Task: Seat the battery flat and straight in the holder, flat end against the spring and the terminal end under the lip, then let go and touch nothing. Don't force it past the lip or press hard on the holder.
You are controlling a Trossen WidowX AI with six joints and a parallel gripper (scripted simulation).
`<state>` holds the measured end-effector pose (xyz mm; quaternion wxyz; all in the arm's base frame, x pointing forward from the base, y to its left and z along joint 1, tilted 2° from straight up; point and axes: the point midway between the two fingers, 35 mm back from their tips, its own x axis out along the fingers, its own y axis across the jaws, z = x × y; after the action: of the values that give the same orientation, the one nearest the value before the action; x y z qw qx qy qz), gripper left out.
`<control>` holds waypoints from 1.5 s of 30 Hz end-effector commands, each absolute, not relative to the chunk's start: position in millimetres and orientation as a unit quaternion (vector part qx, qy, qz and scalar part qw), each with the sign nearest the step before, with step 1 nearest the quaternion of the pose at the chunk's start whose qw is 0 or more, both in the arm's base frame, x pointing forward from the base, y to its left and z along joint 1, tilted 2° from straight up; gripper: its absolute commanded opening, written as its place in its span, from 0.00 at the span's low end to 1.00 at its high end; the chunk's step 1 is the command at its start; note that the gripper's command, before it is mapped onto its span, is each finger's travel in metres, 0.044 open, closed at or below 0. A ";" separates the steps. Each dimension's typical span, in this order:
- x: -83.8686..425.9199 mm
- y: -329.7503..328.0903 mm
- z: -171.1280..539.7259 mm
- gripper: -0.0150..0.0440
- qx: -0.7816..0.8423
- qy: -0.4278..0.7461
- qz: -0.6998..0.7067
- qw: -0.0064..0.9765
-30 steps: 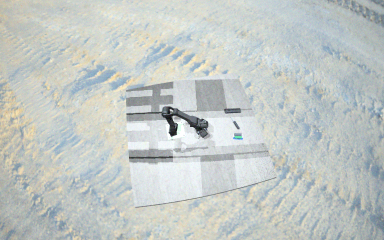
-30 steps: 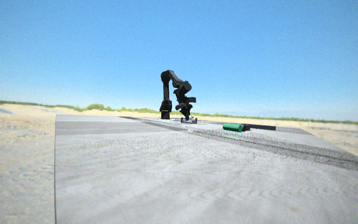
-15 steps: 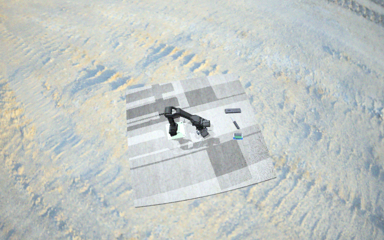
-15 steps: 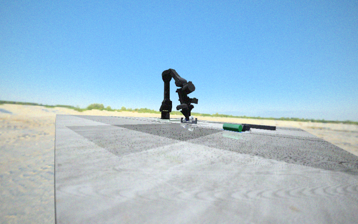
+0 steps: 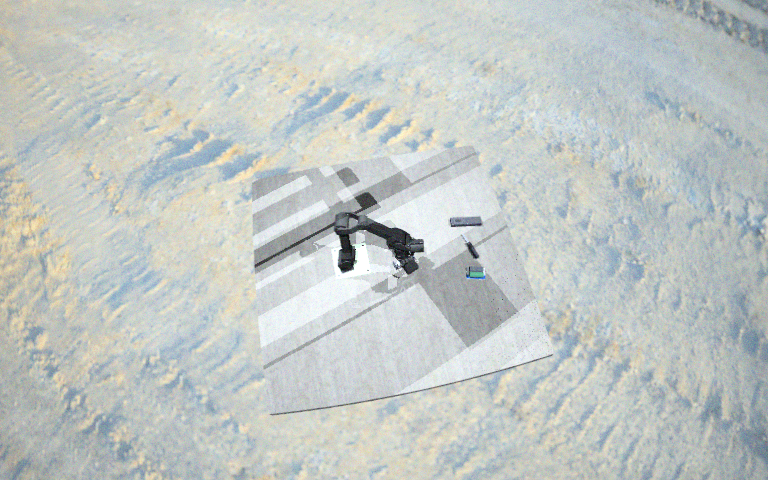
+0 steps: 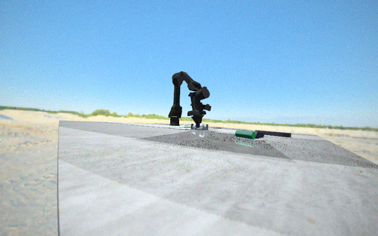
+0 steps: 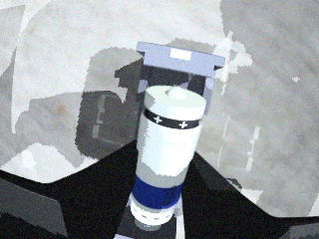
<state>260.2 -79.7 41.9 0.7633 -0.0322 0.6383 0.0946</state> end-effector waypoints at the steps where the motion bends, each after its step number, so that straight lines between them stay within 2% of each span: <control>1: 256.7 -79.7 38.1 0.40 -0.029 0.658 0.092 0.747; 30: 261.4 -78.6 35.6 0.40 -0.039 0.729 0.089 0.677; 45: 262.7 -78.5 36.3 0.40 -0.039 0.732 0.090 0.674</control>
<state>264.5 -78.1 37.1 0.6801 -0.0394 0.7261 0.0926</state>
